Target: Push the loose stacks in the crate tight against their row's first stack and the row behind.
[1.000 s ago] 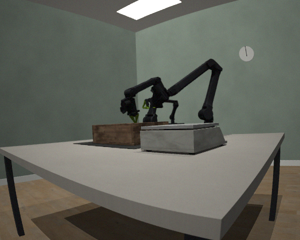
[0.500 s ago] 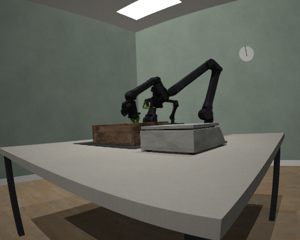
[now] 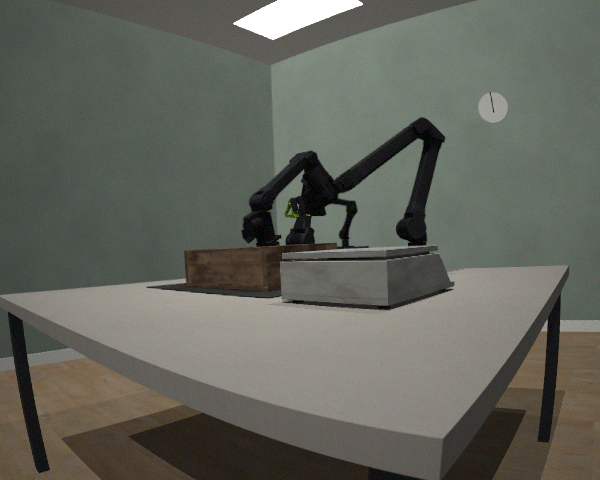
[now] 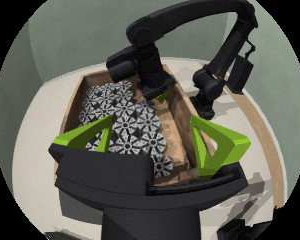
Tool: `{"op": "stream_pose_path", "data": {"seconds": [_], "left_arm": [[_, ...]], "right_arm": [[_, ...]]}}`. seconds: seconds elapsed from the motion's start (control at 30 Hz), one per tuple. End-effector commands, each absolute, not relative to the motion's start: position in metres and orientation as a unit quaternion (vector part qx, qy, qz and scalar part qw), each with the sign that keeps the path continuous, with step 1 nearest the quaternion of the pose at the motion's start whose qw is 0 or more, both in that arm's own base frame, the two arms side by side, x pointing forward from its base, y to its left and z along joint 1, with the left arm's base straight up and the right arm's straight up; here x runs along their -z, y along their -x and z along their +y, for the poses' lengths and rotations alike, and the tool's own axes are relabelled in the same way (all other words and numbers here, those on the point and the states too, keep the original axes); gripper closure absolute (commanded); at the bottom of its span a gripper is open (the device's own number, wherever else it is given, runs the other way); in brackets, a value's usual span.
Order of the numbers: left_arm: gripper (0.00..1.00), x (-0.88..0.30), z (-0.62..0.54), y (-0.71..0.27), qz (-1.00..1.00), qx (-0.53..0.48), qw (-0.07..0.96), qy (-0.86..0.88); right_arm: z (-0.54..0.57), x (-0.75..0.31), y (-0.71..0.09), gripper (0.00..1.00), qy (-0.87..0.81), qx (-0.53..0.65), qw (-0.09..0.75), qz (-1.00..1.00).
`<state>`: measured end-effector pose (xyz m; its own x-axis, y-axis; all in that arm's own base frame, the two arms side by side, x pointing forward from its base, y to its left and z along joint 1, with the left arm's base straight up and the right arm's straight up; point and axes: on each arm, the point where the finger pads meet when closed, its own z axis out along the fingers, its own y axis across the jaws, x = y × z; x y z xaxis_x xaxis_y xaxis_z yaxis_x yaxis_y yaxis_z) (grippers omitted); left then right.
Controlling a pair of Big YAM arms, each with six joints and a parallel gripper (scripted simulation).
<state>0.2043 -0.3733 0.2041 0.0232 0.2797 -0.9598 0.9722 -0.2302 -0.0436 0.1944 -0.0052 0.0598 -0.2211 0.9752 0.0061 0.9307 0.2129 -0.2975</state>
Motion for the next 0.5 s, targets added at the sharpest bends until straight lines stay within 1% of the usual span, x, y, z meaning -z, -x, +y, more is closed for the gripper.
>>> {"op": "stream_pose_path", "data": {"seconds": [0.0,0.47], "left_arm": [[0.0,-0.239,-0.386,-0.222,0.478,0.473,0.395,-0.626],[0.0,-0.239,-0.386,-0.222,0.478,0.473,0.395,-0.626]], "right_arm": [[-0.006,-0.051,-0.209,1.0,0.62,-0.108,0.086,-0.772],[-0.008,-0.034,-0.21,1.0,0.62,-0.107,0.086,-0.772]]}}
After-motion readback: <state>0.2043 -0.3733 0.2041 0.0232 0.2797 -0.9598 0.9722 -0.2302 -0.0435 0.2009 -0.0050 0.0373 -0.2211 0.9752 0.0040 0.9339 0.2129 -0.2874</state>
